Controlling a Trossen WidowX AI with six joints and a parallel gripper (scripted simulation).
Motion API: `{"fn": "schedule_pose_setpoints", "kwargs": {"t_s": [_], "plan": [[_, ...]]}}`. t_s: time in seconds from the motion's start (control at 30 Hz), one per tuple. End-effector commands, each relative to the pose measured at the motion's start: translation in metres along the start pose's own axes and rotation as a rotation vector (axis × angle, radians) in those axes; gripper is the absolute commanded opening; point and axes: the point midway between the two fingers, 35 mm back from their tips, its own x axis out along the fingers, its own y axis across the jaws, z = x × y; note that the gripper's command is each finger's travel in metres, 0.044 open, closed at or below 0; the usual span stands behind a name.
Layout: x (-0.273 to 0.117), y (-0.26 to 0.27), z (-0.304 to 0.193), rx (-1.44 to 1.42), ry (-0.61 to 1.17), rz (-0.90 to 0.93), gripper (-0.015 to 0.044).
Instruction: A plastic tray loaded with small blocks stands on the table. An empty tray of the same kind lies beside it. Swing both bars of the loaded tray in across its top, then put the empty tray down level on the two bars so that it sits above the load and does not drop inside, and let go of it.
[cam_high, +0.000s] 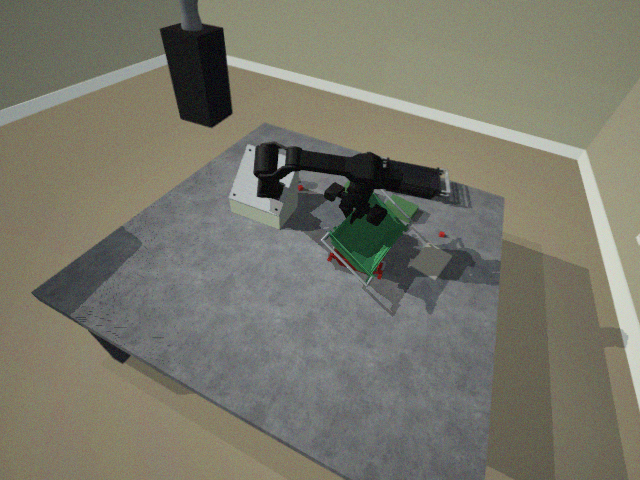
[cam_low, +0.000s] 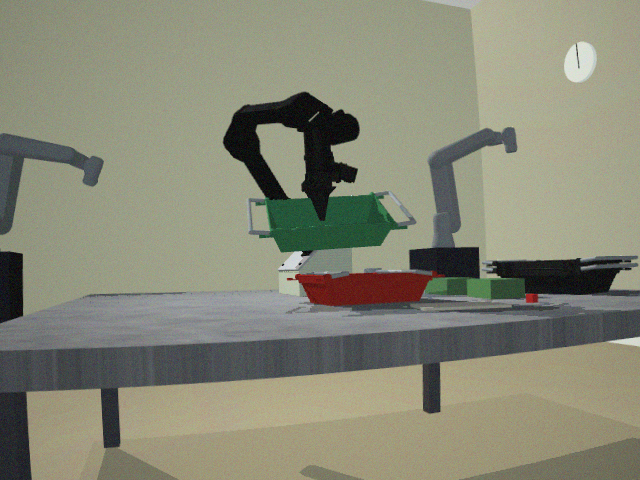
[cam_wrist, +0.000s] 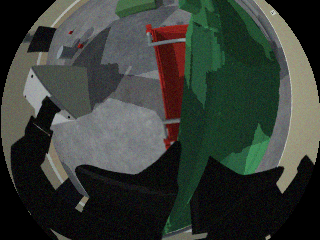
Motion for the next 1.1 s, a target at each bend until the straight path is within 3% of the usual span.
{"fn": "schedule_pose_setpoints", "kwargs": {"t_s": [0.0,0.4,1.07], "plan": [[-0.006,-0.003,0.018,-0.054,0.006,-0.027,0.0000],[-0.006,0.006,0.071,-0.227,0.050,-0.044,0.0000],[-0.006,0.006,0.072,-0.230,0.050,-0.044,0.0000]]}}
